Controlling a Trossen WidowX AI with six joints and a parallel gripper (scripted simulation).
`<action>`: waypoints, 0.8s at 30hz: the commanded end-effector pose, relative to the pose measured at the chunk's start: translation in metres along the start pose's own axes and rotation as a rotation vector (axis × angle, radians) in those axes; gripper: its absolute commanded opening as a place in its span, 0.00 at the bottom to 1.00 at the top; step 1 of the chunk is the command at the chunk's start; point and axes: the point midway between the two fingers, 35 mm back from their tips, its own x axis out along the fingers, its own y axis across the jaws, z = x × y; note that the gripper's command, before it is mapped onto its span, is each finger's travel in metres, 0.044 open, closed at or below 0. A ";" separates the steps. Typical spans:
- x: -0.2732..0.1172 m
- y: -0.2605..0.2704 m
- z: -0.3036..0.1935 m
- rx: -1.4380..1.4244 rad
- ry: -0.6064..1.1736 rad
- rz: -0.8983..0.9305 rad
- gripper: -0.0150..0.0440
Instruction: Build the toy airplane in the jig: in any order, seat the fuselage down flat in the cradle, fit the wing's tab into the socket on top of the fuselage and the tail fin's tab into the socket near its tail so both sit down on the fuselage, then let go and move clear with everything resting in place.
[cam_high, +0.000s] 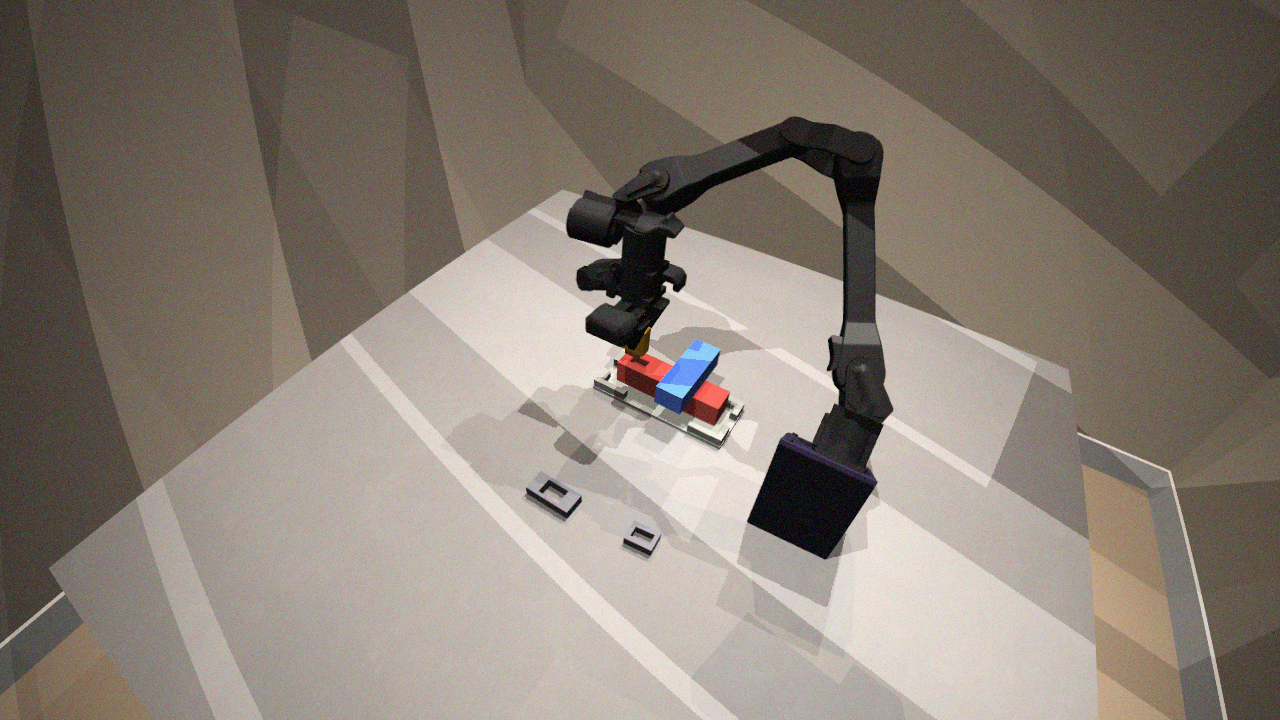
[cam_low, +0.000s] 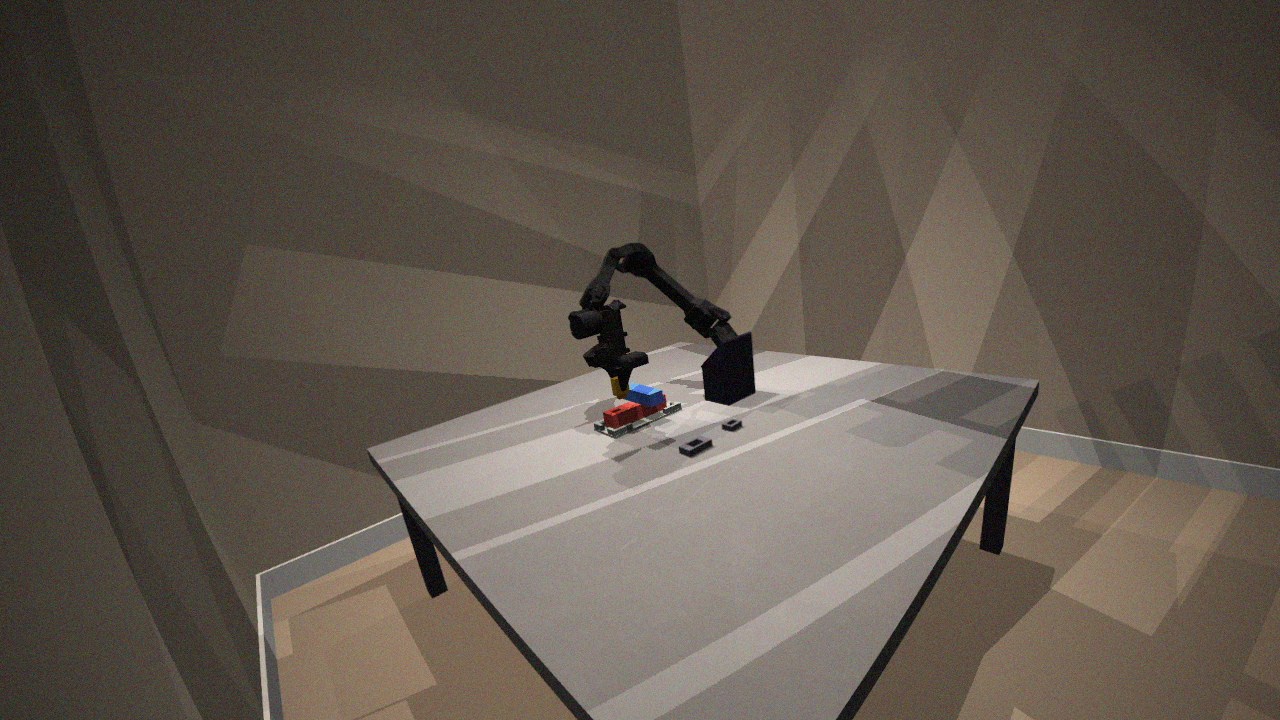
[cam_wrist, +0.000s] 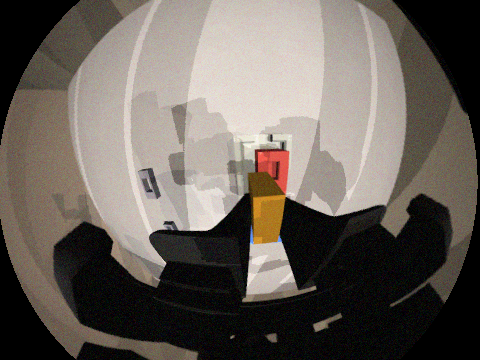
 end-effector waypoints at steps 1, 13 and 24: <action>0.000 -0.014 0.003 0.007 -0.008 -0.014 0.25; 0.003 -0.028 0.004 0.010 -0.003 -0.027 0.37; 0.003 -0.029 0.004 0.010 -0.003 -0.027 0.37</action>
